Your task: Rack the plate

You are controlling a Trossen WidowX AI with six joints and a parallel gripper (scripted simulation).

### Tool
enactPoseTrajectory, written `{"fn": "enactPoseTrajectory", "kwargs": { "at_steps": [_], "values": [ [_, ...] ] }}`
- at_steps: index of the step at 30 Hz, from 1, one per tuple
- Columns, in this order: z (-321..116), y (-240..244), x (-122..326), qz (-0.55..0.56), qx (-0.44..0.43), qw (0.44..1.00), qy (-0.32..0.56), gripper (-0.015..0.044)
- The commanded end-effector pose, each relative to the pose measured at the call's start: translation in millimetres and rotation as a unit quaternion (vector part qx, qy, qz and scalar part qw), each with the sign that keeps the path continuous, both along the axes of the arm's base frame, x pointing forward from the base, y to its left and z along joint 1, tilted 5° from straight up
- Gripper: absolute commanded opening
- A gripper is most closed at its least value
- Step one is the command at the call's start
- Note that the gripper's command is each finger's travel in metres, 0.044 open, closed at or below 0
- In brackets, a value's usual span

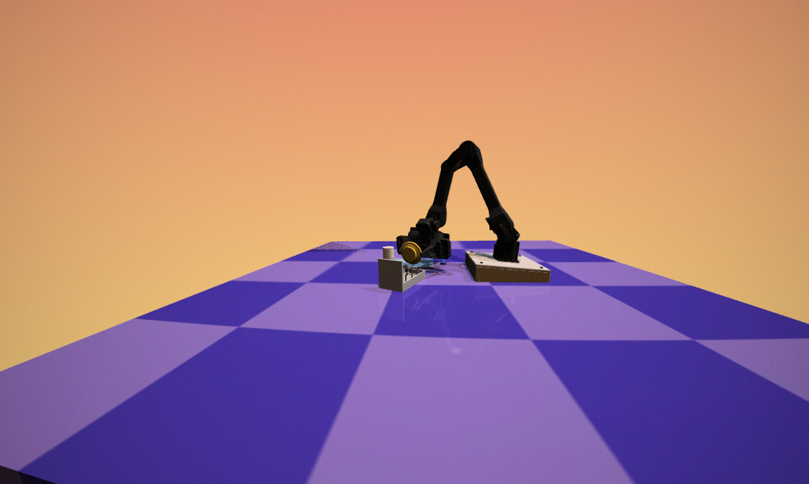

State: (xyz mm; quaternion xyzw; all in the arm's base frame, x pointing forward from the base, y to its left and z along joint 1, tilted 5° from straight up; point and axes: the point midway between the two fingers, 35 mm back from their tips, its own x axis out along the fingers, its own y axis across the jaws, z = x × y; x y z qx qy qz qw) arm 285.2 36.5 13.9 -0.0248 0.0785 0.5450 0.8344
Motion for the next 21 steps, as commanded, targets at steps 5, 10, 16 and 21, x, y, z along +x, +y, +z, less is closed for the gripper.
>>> {"fn": "enactPoseTrajectory", "kwargs": {
  "at_steps": [5,10,16,21],
  "values": [
    [-1.9,8.3,0.7,0.0,0.001,1.0,0.001,0.0],
    [-2.9,13.1,1.6,0.0,0.0,1.0,0.0,0.0],
    [-2.5,19.1,2.4,0.0,0.0,1.0,-0.001,0.0],
    [-2.4,24.3,2.8,0.0,-0.001,1.0,-0.003,0.0]
  ]
}}
